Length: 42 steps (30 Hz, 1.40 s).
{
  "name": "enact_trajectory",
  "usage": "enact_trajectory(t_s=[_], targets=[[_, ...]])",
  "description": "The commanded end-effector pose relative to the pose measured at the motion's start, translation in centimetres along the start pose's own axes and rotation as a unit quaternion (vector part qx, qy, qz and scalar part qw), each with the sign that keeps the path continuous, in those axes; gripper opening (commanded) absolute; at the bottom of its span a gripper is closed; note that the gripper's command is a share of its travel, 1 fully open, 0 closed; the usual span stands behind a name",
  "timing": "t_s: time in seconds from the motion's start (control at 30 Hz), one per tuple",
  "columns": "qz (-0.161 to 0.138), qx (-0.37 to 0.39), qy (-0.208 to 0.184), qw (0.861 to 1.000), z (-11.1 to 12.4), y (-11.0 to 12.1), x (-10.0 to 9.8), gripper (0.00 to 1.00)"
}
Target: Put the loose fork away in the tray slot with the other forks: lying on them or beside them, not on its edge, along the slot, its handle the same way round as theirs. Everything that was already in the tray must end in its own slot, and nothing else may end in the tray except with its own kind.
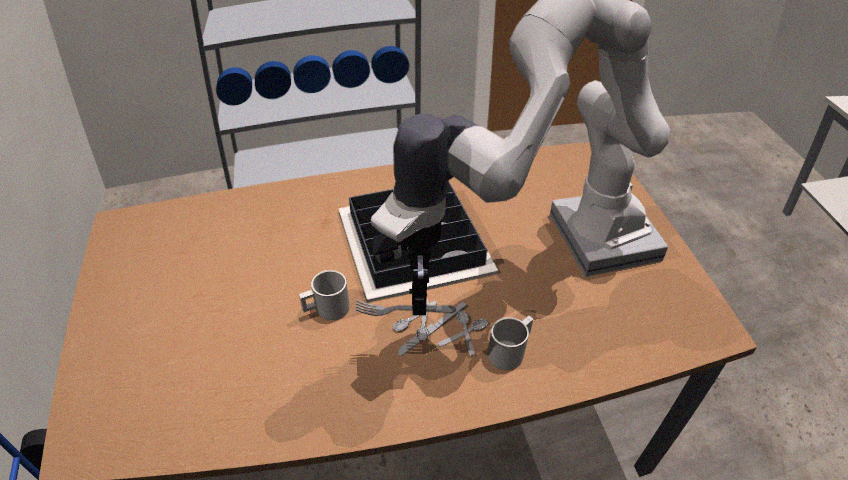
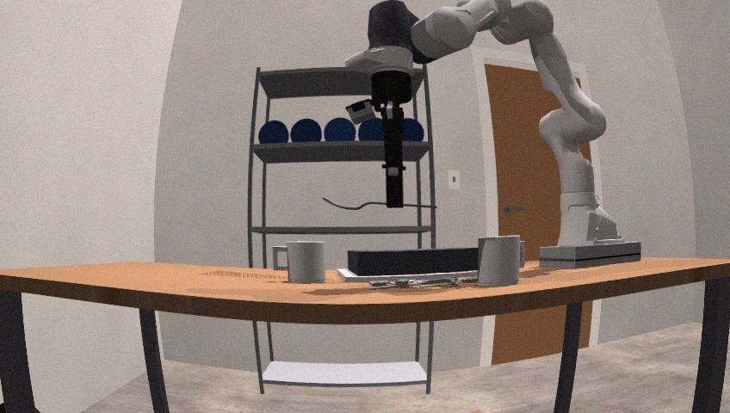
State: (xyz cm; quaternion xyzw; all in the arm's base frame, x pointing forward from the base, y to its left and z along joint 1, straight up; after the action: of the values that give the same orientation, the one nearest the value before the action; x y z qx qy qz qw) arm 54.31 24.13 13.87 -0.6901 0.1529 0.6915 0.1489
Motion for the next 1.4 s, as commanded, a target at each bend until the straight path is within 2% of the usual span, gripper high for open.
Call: enact_trajectory(t_s=[0.0, 0.5, 0.53, 0.57, 0.67, 0.83, 0.9, 0.93, 1.07, 1.37], targets=[[0.000, -0.002, -0.001, 1.000, 0.0, 0.0, -0.2, 0.14], [0.000, -0.002, -0.001, 1.000, -0.1, 0.2, -0.2, 0.14], [0.001, -0.003, -0.001, 1.000, -1.0, 1.3, -0.2, 0.14], [0.002, -0.003, 0.000, 1.000, -2.6, 3.5, -0.1, 0.14], [0.003, -0.004, 0.000, 1.000, -3.8, 5.3, -0.1, 0.14], [0.004, -0.004, 0.000, 1.000, -6.7, 10.4, -0.1, 0.14], [0.004, -0.004, 0.000, 1.000, -6.7, 10.4, -0.1, 0.14], [0.005, -0.004, 0.000, 1.000, -8.1, 13.5, -0.1, 0.14], [0.005, -0.004, 0.000, 1.000, -9.6, 17.4, -0.1, 0.14], [0.002, -0.003, -0.001, 1.000, -12.1, 28.1, -0.1, 0.14]])
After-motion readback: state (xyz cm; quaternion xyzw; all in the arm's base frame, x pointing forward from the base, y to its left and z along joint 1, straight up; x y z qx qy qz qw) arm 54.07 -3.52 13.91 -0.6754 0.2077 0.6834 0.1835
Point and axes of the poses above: the point where the finger pads meet when closed, its own x axis out along the fingers, its own y axis across the jaws, z = x × y, the point moved 2 cm from there along -x, back along the fingers, and after that the axes turned 13 degrees about x, right-handed, at the moved point
